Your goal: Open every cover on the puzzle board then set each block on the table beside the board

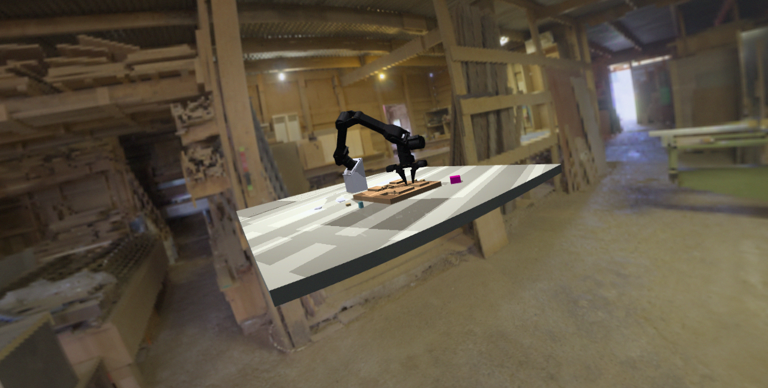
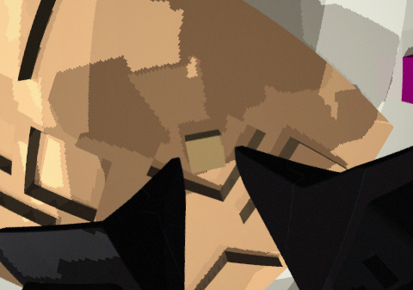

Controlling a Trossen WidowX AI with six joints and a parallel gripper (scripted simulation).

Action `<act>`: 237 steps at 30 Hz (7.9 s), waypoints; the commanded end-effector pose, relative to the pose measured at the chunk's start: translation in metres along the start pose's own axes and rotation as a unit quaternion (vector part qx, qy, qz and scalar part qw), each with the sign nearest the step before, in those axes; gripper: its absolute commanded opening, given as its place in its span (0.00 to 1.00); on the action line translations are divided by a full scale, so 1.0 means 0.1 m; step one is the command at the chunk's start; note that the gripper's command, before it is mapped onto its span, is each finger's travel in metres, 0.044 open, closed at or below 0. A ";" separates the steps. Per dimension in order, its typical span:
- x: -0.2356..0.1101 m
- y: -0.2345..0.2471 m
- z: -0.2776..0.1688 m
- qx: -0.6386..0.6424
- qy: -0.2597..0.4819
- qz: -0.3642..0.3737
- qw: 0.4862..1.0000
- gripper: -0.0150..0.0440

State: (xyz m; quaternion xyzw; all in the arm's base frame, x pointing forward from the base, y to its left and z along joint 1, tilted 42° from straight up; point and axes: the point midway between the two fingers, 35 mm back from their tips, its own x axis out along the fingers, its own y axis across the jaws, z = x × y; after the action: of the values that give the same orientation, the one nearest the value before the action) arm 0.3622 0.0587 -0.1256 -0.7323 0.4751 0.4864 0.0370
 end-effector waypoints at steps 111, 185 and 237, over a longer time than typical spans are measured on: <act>-0.91 0.58 -0.73 -0.005 -0.011 -0.009 1.000 0.39; -0.74 2.81 -1.60 -0.004 0.004 0.005 1.000 0.39; 0.11 2.83 -1.61 -0.004 0.005 0.007 1.000 0.39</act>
State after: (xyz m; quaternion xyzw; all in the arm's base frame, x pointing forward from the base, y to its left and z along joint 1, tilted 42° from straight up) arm 0.2663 -0.1832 0.0716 -0.7326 0.4803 0.4813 0.0293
